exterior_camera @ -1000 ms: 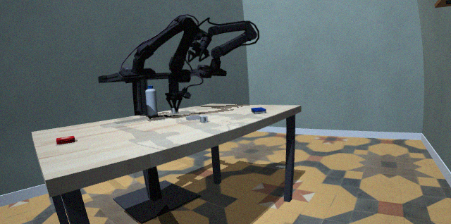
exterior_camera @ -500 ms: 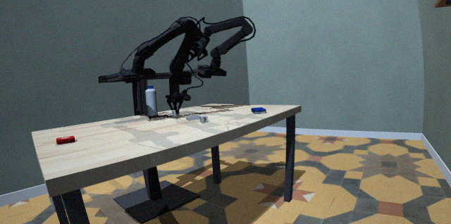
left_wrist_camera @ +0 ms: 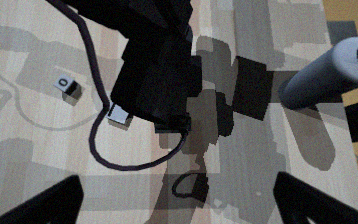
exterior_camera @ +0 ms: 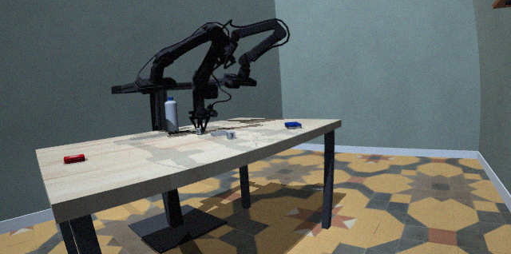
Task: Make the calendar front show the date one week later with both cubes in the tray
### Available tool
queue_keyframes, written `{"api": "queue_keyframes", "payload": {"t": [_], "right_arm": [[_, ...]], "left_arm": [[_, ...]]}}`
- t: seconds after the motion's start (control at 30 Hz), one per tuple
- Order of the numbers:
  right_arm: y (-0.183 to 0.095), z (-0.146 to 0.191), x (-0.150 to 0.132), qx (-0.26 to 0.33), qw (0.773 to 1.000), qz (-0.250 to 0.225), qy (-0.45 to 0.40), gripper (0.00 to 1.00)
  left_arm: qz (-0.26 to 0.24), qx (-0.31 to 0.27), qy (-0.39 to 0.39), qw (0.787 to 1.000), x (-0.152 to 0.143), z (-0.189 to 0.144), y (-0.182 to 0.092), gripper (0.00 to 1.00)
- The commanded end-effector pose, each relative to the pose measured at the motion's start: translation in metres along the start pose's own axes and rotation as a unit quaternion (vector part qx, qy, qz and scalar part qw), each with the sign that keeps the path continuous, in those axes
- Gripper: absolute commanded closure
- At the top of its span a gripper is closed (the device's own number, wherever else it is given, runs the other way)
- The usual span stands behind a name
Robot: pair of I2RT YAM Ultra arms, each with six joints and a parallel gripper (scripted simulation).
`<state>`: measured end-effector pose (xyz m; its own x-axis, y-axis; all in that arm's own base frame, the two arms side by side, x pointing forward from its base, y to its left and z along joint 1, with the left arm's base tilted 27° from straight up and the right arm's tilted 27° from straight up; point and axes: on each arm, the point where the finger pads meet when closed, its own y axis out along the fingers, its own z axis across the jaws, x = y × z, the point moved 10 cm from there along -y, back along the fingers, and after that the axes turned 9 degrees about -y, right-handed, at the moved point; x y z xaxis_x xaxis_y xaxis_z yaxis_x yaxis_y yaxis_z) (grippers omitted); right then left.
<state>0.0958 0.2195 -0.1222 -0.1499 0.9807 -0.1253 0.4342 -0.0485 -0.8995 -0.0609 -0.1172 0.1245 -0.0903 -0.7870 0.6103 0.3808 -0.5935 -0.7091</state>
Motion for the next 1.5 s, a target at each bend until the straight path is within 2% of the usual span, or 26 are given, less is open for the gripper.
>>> {"api": "queue_keyframes", "payload": {"t": [0.0, 0.2, 0.27, 0.4, 0.63, 0.73, 0.83, 0.93, 1.17, 1.33, 1.4, 1.47], "right_arm": [[-0.015, -0.001, 0.003, -0.004, 1.0, -0.006, -0.008, 0.44], [-0.058, 0.0, 0.002, -0.004, 1.0, -0.006, -0.005, 0.44], [-0.058, 0.0, 0.002, -0.004, 1.0, -0.006, -0.005, 0.44], [-0.077, -0.005, 0.001, -0.019, 1.0, 0.0, -0.001, 0.44], [-0.075, -0.056, 0.014, -0.117, 0.992, -0.001, 0.055, 0.44], [-0.071, -0.083, 0.013, -0.134, 0.987, 0.012, 0.083, 0.44], [-0.07, -0.092, 0.011, -0.133, 0.987, 0.02, 0.091, 0.44], [-0.062, -0.122, 0.002, -0.111, 0.986, 0.035, 0.122, 0.44], [-0.046, -0.187, -0.024, -0.047, 0.977, 0.024, 0.204, 0.44], [-0.04, -0.212, -0.039, -0.017, 0.971, 0.006, 0.239, 0.44], [-0.04, -0.212, -0.039, -0.017, 0.971, 0.006, 0.239, 0.44], [-0.039, -0.218, -0.044, -0.011, 0.969, 0.0, 0.248, 0.44]], "left_arm": [[-0.011, 0.001, 0.0, 1.0, 0.007, 0.0, -0.006, 0.0], [-0.011, 0.001, 0.0, 1.0, 0.007, 0.0, -0.006, 0.0], [-0.011, 0.001, 0.0, 1.0, 0.007, 0.0, -0.006, 0.0], [-0.011, 0.001, 0.0, 1.0, 0.007, 0.0, -0.006, 0.0], [-0.007, -0.001, 0.005, 1.0, 0.006, 0.0, -0.006, 0.0], [0.005, -0.009, 0.016, 1.0, 0.008, -0.001, -0.008, 0.0], [0.008, -0.012, 0.019, 1.0, 0.009, -0.001, -0.008, 0.0], [0.022, -0.025, 0.025, 0.999, 0.014, -0.004, -0.008, 0.0], [0.099, -0.04, 0.028, 0.994, 0.025, 0.004, 0.012, 0.0], [0.167, -0.058, 0.007, 0.984, 0.034, 0.025, 0.035, 0.0], [0.167, -0.058, 0.007, 0.984, 0.034, 0.025, 0.035, 0.0], [0.189, -0.072, -0.001, 0.979, 0.036, 0.034, 0.044, 0.0]]}}
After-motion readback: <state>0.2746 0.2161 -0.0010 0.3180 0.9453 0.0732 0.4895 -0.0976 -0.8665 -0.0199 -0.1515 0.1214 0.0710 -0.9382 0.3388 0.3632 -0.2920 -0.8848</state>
